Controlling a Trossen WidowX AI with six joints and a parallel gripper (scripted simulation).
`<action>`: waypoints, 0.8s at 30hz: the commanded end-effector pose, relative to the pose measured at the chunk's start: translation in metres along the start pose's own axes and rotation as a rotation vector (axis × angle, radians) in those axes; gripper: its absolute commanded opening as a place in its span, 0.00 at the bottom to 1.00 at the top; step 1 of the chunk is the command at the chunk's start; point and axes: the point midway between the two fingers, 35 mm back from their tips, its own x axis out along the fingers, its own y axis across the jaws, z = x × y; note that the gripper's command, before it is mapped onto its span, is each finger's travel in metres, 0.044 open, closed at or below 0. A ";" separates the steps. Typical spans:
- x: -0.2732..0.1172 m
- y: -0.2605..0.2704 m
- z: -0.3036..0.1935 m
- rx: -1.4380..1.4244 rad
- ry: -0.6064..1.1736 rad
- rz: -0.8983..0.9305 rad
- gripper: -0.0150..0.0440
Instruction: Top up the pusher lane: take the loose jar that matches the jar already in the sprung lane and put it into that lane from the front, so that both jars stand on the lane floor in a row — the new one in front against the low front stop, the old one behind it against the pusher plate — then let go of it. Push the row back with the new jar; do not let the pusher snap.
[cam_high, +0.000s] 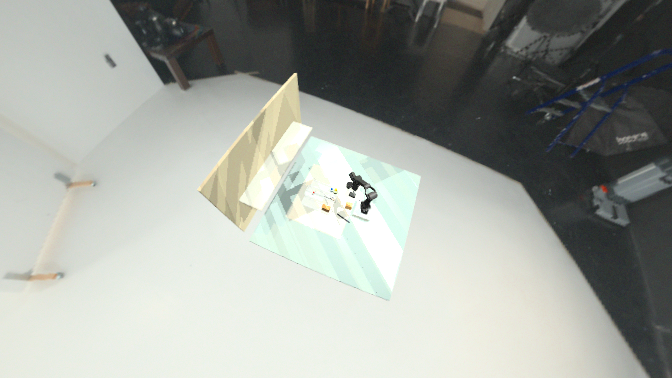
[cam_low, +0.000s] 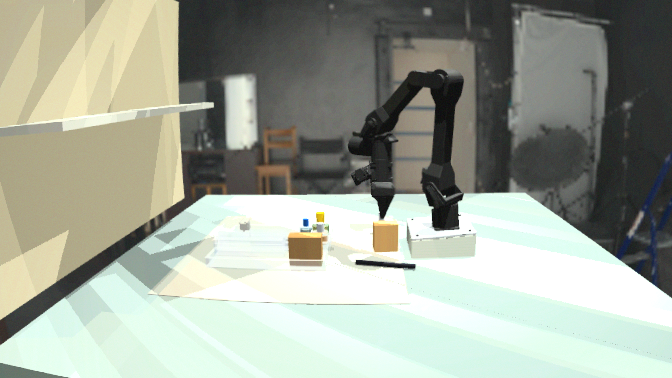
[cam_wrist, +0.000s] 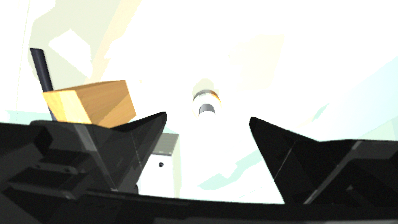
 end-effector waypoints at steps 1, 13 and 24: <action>0.005 0.001 0.000 0.004 -0.001 0.004 1.00; 0.024 0.001 0.000 0.004 -0.001 0.005 1.00; 0.034 0.001 0.000 0.004 -0.001 0.005 0.87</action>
